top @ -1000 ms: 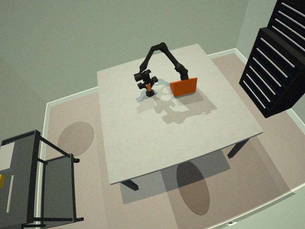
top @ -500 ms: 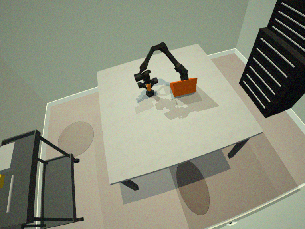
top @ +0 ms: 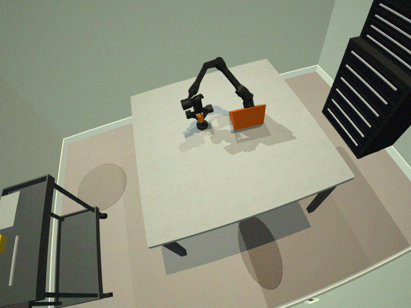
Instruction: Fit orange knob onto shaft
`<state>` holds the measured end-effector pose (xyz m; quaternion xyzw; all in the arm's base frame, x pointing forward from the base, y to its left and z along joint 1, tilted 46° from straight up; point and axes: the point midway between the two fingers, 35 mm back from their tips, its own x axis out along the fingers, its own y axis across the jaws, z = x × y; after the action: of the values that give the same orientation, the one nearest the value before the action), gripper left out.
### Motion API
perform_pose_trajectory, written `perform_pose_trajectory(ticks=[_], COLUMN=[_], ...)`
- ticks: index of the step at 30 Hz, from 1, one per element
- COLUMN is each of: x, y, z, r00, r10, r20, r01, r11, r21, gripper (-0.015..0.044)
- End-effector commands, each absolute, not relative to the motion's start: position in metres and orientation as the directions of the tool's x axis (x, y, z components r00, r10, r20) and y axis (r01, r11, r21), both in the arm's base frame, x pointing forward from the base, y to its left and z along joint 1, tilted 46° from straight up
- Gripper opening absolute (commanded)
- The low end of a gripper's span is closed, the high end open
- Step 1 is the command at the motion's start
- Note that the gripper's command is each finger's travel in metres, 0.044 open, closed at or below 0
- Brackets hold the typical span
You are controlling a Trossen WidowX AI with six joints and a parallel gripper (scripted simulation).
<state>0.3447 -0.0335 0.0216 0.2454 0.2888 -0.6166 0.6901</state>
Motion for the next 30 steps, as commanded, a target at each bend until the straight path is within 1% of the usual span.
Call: perform_pose_trajectory(ticks=[1,11,17,30], x=[0.345,0.3439,0.3441,0.3424], y=[-0.0344,-0.0333,-0.0349,-0.0328], z=[0.0208,0.0188,0.0161,0.0162], r00=[0.074,0.074,0.074,0.074], r10=[-0.711,-0.711,-0.711,-0.711], r20=[-0.699,-0.699,-0.699,-0.699], r01=[0.992,0.993,0.988,0.996], r11=[0.122,0.119,0.146,0.083], r21=[-0.019,-0.017,-0.044,0.021], gripper=[0.0,0.0,0.0,0.0])
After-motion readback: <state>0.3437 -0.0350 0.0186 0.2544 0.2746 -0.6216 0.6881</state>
